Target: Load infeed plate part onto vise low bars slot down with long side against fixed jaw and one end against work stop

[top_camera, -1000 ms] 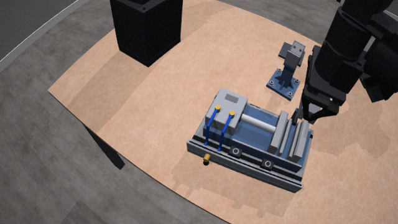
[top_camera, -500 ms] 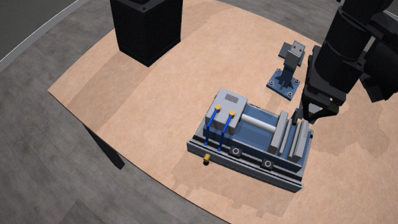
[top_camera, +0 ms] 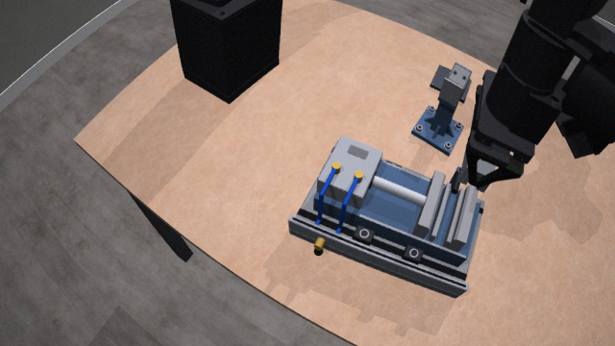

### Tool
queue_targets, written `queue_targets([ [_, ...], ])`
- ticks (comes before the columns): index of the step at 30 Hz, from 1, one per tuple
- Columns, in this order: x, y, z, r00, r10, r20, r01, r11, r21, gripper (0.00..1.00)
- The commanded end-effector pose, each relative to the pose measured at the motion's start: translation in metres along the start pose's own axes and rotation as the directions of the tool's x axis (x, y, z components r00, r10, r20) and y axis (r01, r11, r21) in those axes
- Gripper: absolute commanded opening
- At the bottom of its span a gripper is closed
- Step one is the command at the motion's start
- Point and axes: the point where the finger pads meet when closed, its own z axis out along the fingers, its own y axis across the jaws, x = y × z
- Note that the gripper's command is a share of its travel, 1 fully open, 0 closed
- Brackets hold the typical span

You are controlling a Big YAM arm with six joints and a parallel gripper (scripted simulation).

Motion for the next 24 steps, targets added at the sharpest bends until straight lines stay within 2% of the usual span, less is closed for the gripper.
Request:
queue_targets([
  [1, -0.024, -0.008, -0.018, 0.999, 0.008, 0.045, -0.009, 1.0, 0.016, 0.0],
  [16, -0.025, -0.009, -0.015, 0.999, 0.009, 0.048, -0.01, 1.0, 0.017, 0.0],
  [17, -0.027, -0.009, -0.02, 0.998, 0.008, 0.061, -0.009, 1.0, 0.022, 0.0],
  [21, -0.027, -0.009, -0.009, 0.999, 0.01, 0.051, -0.011, 1.0, 0.018, 0.0],
  [24, -0.028, -0.01, -0.011, 0.998, 0.01, 0.06, -0.012, 1.0, 0.022, 0.0],
])
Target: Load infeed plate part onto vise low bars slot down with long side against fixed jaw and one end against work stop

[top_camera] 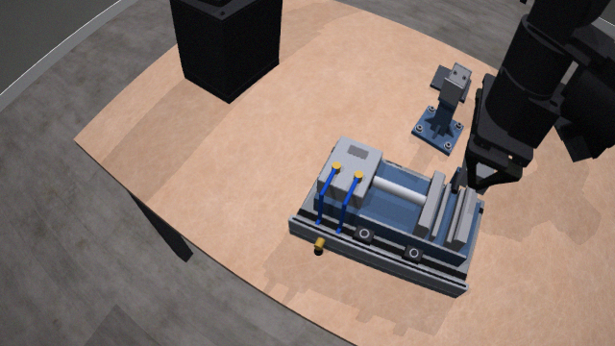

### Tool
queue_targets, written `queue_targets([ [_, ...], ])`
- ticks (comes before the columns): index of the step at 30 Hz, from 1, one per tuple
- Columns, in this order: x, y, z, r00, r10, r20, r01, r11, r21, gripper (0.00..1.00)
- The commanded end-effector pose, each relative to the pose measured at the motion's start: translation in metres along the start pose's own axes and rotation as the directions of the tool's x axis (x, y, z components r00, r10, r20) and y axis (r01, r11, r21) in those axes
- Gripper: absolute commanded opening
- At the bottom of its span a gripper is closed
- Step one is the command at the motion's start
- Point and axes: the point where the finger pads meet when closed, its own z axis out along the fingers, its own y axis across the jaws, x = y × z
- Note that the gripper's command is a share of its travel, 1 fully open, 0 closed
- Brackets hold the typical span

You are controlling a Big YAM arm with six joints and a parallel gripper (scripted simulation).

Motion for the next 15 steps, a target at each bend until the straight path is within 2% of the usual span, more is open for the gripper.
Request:
queue_targets([
  [1, -0.028, -0.009, -0.017, 0.998, 0.006, 0.063, -0.008, 1.0, 0.023, 0.0],
  [7, -0.015, -0.003, 0.006, 1.0, 0.006, 0.027, -0.006, 1.0, 0.008, 0.0],
  [9, -0.015, -0.003, 0.006, 1.0, 0.006, 0.027, -0.006, 1.0, 0.008, 0.0],
  [10, -0.015, -0.003, -0.013, 0.999, 0.004, 0.053, -0.005, 1.0, 0.019, 0.0],
  [12, -0.02, -0.004, -0.003, 0.999, 0.004, 0.052, -0.005, 1.0, 0.018, 0.0],
  [13, -0.016, -0.002, 0.009, 1.0, 0.005, 0.031, -0.005, 1.0, 0.009, 0.0],
  [15, -0.01, 0.001, 0.019, 1.0, 0.004, 0.013, -0.004, 1.0, 0.002, 0.0],
])
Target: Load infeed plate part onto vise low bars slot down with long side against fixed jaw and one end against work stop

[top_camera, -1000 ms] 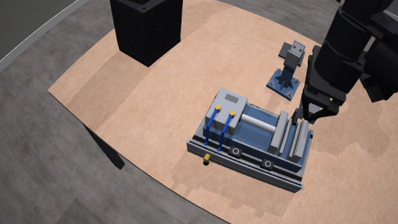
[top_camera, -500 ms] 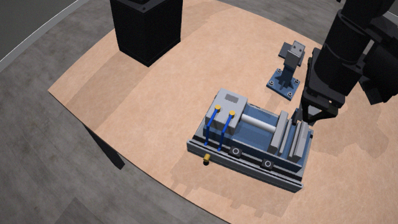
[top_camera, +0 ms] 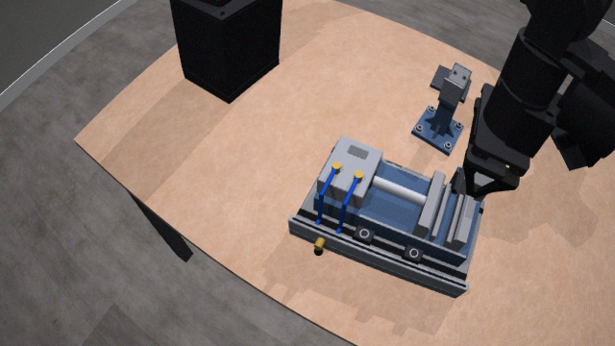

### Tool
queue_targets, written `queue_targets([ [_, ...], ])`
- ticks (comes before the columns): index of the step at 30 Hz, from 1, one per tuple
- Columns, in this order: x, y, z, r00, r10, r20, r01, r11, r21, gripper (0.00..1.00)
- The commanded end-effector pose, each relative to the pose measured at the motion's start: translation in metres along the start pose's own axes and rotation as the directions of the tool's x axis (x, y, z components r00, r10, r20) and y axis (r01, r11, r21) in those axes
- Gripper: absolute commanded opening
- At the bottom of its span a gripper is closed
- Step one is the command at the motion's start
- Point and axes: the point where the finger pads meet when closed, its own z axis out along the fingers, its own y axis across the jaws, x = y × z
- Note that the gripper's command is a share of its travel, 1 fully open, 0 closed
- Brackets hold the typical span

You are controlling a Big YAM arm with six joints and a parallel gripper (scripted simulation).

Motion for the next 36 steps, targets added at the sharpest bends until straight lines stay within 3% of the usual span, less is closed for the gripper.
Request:
queue_targets([
  [1, -0.003, 0.004, 0.011, 1.0, 0.003, 0.001, -0.003, 1.0, -0.003, 0.0],
  [7, -0.011, 0.002, 0.009, 1.0, 0.0, 0.026, 0.0, 1.0, 0.007, 0.0],
  [11, -0.012, 0.002, 0.02, 1.0, 0.0, 0.017, 0.0, 1.0, 0.003, 0.0],
  [12, -0.014, 0.001, 0.007, 0.999, 0.0, 0.04, -0.001, 1.0, 0.013, 0.0],
  [13, -0.009, 0.002, 0.02, 1.0, 0.001, 0.019, -0.001, 1.0, 0.005, 0.0],
  [17, -0.006, 0.004, 0.036, 1.0, 0.001, 0.003, -0.001, 1.0, -0.002, 0.0],
  [21, -0.009, 0.003, 0.042, 1.0, 0.001, 0.009, -0.001, 1.0, 0.001, 0.0],
  [23, -0.012, 0.002, 0.034, 1.0, 0.001, 0.027, -0.001, 1.0, 0.008, 0.0],
  [26, -0.014, 0.001, 0.048, 1.0, 0.001, 0.017, -0.001, 1.0, 0.004, 0.0],
  [28, -0.014, 0.001, 0.048, 1.0, 0.001, 0.017, -0.001, 1.0, 0.004, 0.0],
  [29, -0.016, 0.001, 0.038, 0.999, -0.001, 0.035, 0.0, 1.0, 0.011, 0.0],
  [32, -0.012, 0.003, 0.056, 1.0, 0.0, 0.013, 0.0, 1.0, 0.002, 0.0],
  [36, -0.009, 0.003, 0.062, 1.0, 0.001, 0.009, -0.001, 1.0, 0.001, 0.0],
])
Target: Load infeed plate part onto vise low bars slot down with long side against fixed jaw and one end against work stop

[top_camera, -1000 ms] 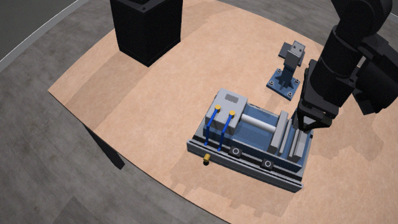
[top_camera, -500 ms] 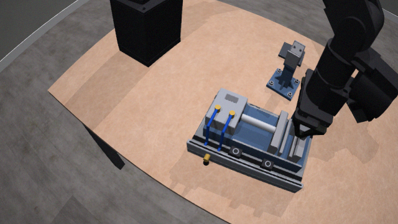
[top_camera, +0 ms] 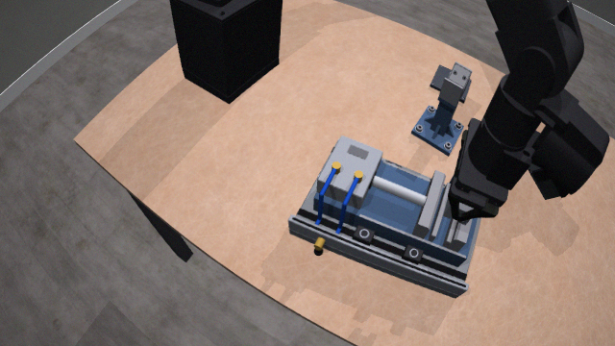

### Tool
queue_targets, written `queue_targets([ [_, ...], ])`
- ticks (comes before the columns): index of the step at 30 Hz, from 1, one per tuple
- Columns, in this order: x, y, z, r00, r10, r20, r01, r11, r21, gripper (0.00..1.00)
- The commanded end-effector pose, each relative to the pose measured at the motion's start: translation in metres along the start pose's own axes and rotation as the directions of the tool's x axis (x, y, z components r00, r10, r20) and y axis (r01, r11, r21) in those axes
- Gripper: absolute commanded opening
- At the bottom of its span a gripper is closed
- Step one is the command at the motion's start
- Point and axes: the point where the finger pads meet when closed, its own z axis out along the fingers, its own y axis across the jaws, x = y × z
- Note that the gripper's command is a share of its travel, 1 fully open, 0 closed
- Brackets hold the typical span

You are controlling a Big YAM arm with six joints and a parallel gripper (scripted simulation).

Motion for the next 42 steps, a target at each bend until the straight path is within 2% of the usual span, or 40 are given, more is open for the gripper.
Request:
queue_targets([
  [1, -0.009, 0.003, -0.001, 1.0, 0.0, 0.022, -0.001, 1.0, 0.007, 0.0],
  [3, -0.015, 0.001, -0.004, 0.999, -0.001, 0.036, 0.0, 1.0, 0.012, 0.0],
  [6, -0.012, 0.002, 0.009, 1.0, 0.0, 0.018, 0.0, 1.0, 0.005, 0.0],
  [9, -0.011, 0.002, 0.01, 1.0, 0.0, 0.018, 0.0, 1.0, 0.005, 0.0],
  [10, -0.016, 0.0, -0.011, 0.999, 0.0, 0.043, -0.001, 1.0, 0.015, 0.0],
  [12, -0.021, -0.002, -0.004, 0.999, 0.0, 0.05, -0.001, 1.0, 0.018, 0.0],
  [15, -0.016, 0.0, 0.011, 1.0, 0.0, 0.024, 0.0, 1.0, 0.007, 0.0],
  [19, -0.02, -0.001, 0.002, 0.999, -0.001, 0.045, 0.0, 1.0, 0.016, 0.0],
  [23, -0.016, 0.0, 0.009, 1.0, 0.0, 0.028, 0.0, 1.0, 0.009, 0.0],
  [27, -0.019, -0.001, 0.004, 0.999, -0.001, 0.039, 0.0, 1.0, 0.013, 0.0],
  [42, -0.019, -0.001, 0.005, 0.999, -0.001, 0.039, 0.0, 1.0, 0.013, 0.0],
])
